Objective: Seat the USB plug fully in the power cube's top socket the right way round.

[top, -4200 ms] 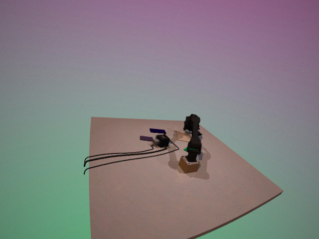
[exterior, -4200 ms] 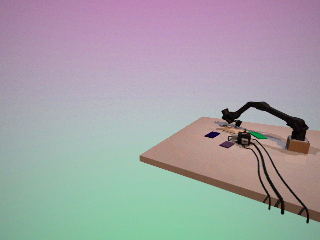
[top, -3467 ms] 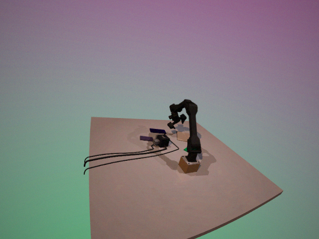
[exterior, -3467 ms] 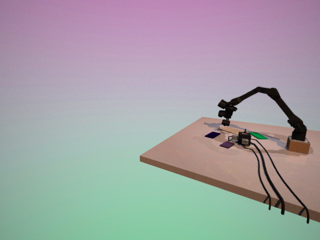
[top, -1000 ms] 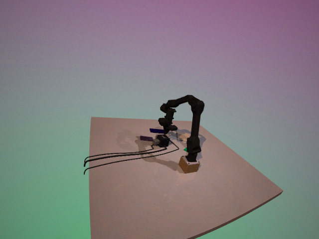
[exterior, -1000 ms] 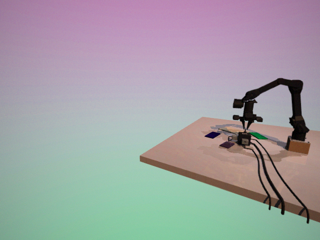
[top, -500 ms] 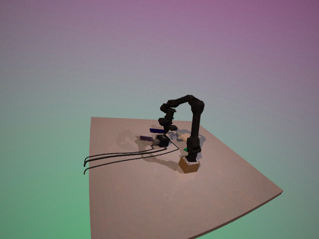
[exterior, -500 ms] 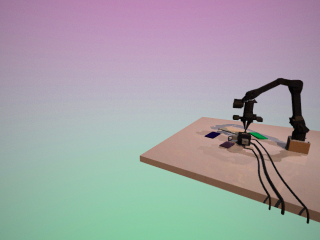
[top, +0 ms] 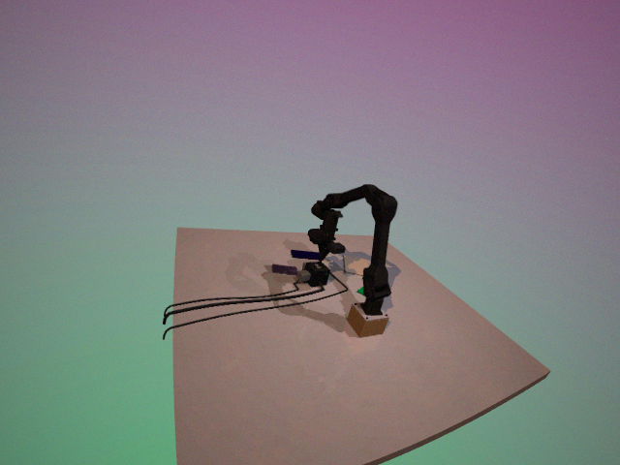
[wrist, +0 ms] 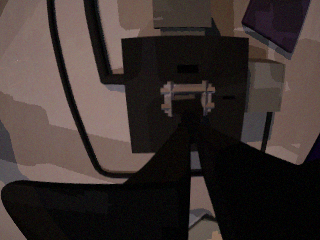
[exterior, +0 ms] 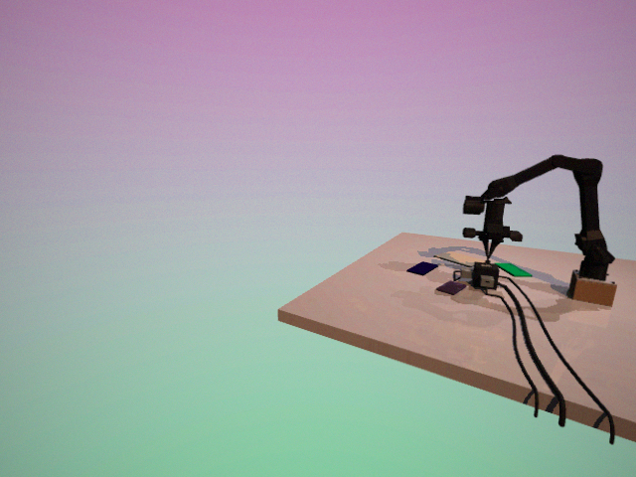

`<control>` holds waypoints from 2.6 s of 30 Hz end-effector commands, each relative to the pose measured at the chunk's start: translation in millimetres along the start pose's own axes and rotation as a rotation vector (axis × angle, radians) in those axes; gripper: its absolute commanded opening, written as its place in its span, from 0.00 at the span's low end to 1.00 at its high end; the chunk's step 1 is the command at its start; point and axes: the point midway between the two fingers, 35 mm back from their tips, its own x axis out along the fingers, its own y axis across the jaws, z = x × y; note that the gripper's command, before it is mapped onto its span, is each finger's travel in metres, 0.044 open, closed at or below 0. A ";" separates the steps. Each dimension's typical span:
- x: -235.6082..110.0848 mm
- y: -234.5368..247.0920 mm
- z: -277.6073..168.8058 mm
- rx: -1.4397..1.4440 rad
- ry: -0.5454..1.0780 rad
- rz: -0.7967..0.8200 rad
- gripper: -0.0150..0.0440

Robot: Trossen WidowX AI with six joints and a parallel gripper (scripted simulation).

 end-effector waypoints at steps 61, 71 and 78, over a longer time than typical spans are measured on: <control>-24.3 0.7 -0.1 0.511 0.001 0.003 0.25; -24.3 0.7 -0.1 0.773 0.001 0.003 0.25; -24.4 0.7 -0.1 0.956 0.001 0.002 0.25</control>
